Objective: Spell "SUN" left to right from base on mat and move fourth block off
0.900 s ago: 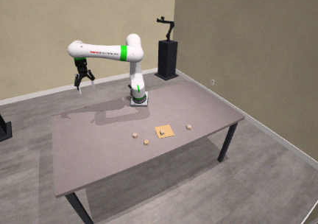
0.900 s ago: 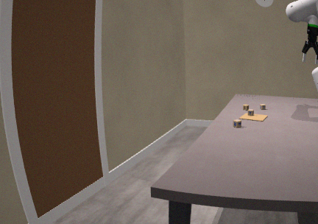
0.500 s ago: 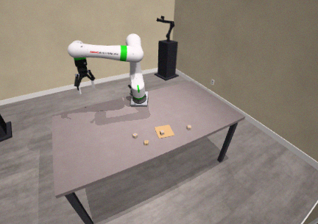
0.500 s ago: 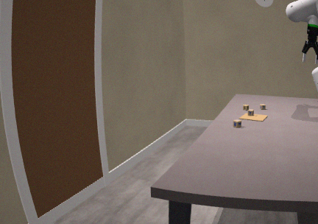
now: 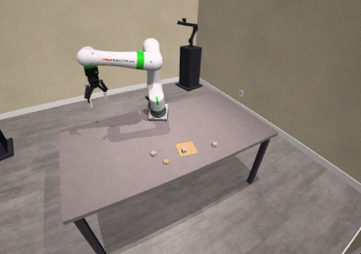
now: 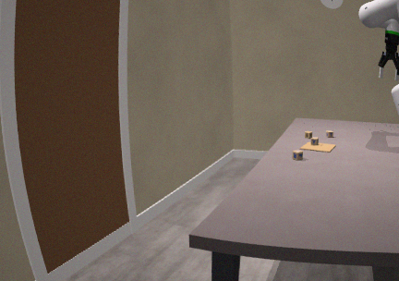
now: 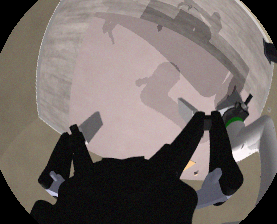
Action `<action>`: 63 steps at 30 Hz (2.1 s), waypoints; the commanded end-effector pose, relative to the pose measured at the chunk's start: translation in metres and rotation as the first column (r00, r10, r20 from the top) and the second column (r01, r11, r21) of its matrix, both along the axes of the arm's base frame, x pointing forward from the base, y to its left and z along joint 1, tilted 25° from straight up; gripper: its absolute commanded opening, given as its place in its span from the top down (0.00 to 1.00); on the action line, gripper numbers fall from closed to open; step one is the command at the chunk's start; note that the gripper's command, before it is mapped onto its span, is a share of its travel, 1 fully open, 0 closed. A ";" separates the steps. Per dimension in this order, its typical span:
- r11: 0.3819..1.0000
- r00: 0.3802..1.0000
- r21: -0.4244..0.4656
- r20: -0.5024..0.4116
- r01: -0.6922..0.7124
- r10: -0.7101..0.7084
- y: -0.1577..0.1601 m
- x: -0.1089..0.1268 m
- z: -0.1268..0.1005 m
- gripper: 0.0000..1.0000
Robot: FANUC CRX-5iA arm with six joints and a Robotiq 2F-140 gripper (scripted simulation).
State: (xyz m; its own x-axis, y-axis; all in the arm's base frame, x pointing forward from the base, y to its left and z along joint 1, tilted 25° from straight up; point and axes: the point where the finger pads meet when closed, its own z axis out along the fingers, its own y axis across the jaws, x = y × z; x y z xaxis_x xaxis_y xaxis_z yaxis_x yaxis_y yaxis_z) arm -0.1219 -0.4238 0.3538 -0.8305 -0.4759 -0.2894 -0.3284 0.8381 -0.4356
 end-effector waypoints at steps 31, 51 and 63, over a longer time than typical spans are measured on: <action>0.785 0.775 0.031 -0.146 -0.618 0.616 -0.020 0.209 -0.031 0.00; 0.391 0.364 0.072 -0.245 -0.917 0.899 0.029 0.361 -0.049 0.00; 0.106 0.071 0.103 -0.298 -0.989 0.952 0.082 0.442 -0.058 0.00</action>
State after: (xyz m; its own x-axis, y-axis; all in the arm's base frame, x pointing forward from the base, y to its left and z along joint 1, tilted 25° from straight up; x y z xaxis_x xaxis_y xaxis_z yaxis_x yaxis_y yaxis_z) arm 0.2897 -0.3618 0.2987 0.2732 -0.9577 -0.0902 -0.9365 -0.2433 -0.2526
